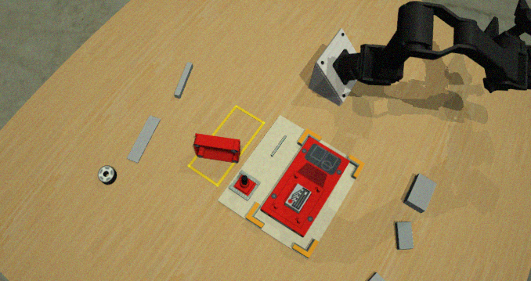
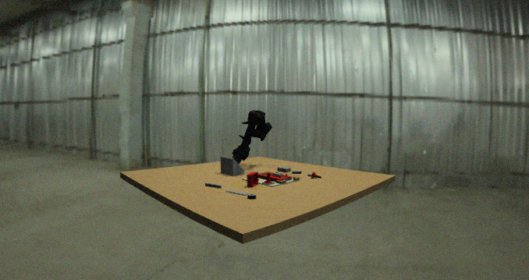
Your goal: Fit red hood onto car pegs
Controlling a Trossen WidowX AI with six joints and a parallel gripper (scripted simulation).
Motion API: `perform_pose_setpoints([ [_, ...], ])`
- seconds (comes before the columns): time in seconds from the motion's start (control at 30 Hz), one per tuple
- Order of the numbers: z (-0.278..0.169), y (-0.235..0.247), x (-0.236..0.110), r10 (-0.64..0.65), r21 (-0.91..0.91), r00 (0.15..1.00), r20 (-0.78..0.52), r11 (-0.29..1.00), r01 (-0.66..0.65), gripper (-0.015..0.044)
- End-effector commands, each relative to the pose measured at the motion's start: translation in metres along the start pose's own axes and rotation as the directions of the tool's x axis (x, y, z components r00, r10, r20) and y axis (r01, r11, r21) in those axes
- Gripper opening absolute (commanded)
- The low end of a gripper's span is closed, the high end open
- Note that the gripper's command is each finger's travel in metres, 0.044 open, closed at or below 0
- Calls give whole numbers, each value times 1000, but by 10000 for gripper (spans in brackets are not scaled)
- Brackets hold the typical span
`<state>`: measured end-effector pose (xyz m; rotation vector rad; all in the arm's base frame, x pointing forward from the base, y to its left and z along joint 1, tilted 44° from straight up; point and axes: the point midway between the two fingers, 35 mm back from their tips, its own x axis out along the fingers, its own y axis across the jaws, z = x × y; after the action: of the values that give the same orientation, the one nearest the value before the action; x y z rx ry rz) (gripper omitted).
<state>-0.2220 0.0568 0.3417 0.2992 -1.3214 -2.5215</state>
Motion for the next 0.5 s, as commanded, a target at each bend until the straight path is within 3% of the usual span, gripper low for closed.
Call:
perform_pose_setpoints([
  [0.0,1,-1,0,-3,0,1000,4,1000,3,414],
  [0.47,65,-50,-48,-250,15,930,269,967,256,46],
])
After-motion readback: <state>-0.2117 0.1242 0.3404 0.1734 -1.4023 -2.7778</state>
